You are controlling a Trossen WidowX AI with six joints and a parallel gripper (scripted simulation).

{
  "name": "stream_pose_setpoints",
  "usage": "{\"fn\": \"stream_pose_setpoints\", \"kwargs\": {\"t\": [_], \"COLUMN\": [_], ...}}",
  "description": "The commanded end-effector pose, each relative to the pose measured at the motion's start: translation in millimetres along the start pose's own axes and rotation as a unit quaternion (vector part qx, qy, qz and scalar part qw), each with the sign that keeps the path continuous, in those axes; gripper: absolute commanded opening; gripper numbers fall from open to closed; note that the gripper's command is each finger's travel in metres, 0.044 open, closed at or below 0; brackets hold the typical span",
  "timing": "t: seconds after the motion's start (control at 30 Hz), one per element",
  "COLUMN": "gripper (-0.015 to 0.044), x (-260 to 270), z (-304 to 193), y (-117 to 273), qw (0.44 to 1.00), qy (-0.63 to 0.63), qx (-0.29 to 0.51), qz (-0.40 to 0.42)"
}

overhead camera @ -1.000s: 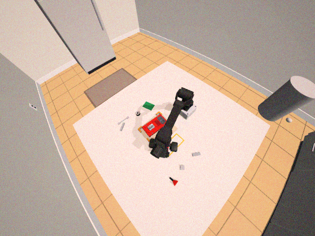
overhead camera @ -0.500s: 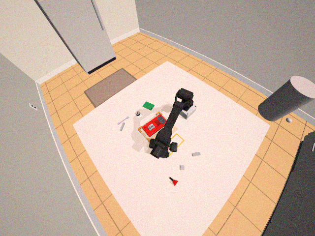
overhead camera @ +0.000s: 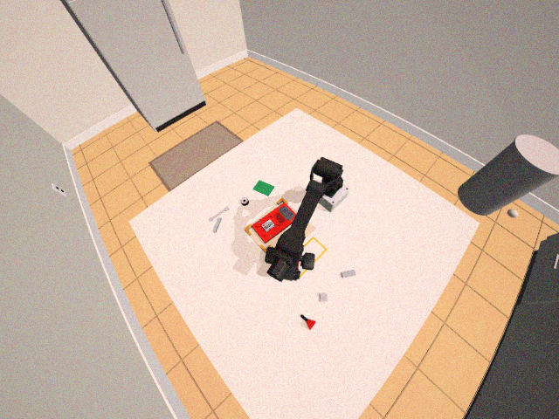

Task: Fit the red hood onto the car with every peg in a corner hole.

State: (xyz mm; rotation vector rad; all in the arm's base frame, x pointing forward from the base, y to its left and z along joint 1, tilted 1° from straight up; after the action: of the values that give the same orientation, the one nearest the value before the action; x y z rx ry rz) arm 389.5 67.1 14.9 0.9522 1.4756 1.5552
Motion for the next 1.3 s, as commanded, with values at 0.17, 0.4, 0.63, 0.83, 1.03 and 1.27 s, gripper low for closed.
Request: {"fn": "stream_pose_setpoints", "kwargs": {"t": [0.17,0.4,0.63,0.83,1.03,1.27], "gripper": [0.044,0.044,0.044,0.044,0.044,0.0354], "x": [1,1,1,1,1,0], "z": [-1,-1,-1,-1,-1,0], "y": [-6,-9,-12,-15,-18,-16], "qw": [1.0,1.0,1.0,1.0,1.0,1.0], "qy": [0.001,0.001,0.001,0.001,0.001,0.0], "qx": [0.001,0.001,0.001,0.001,0.001,0.0], "qz": [0.002,0.002,0.002,0.002,0.002,0.0]}}
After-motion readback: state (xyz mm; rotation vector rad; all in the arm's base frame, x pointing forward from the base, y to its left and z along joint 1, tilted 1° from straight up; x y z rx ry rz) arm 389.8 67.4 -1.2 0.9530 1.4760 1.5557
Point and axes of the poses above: the point midway between the two fingers, 35 mm back from their tips, its own y axis back along the fingers, its own x axis across the jaws, z = x × y, the point moved 1 cm from there along y, back along the fingers, and after that the axes turned 6 degrees about -y, right-handed, at the moved point
